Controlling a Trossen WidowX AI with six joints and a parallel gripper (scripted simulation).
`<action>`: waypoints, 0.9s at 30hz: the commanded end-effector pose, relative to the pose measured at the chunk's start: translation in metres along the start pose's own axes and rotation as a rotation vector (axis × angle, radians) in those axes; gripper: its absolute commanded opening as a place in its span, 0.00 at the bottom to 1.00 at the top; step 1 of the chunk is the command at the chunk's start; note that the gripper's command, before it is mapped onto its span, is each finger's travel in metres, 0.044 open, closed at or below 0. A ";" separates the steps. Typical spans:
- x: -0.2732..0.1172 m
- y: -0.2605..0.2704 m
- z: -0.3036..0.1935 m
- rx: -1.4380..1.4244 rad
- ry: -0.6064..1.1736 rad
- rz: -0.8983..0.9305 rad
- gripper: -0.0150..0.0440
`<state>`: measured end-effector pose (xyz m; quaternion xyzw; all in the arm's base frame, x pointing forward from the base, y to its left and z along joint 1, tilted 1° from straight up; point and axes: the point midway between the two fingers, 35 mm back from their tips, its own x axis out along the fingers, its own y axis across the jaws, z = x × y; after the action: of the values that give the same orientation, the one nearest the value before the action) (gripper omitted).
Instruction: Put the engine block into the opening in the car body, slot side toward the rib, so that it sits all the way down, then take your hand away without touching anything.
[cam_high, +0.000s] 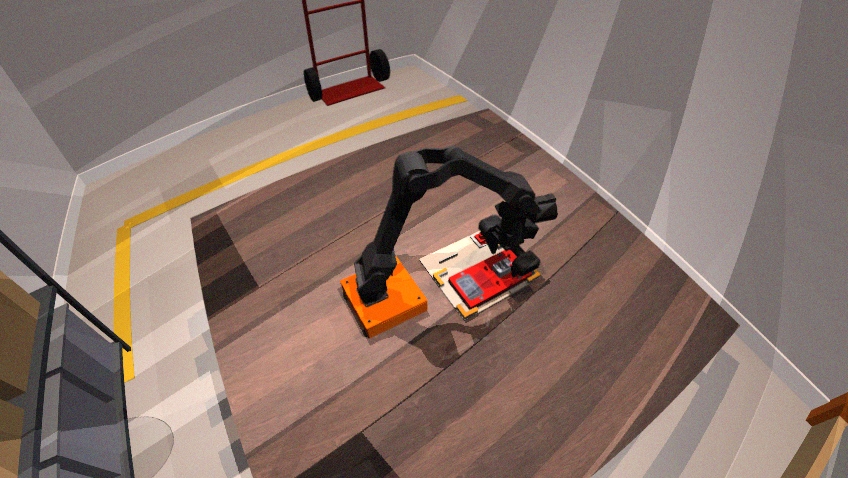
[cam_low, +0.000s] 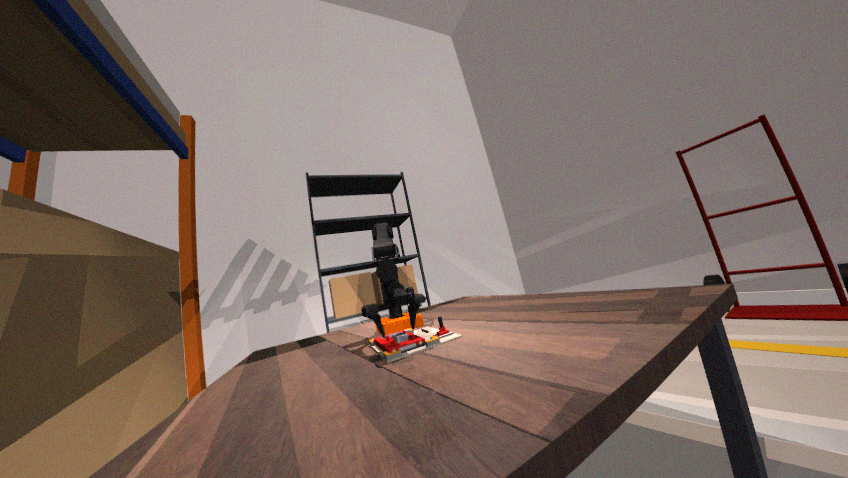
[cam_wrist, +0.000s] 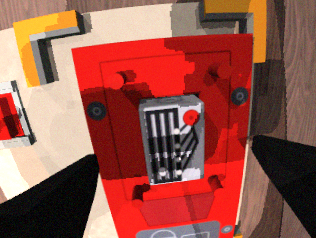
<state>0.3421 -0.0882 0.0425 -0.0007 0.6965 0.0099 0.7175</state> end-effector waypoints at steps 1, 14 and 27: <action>-0.009 0.001 0.001 0.003 -0.010 0.003 1.00; -0.009 0.001 0.001 0.003 -0.010 0.003 0.73; -0.009 0.001 0.001 0.003 -0.010 0.003 0.25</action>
<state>0.3427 -0.0883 0.0509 -0.0014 0.6937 0.0092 0.7202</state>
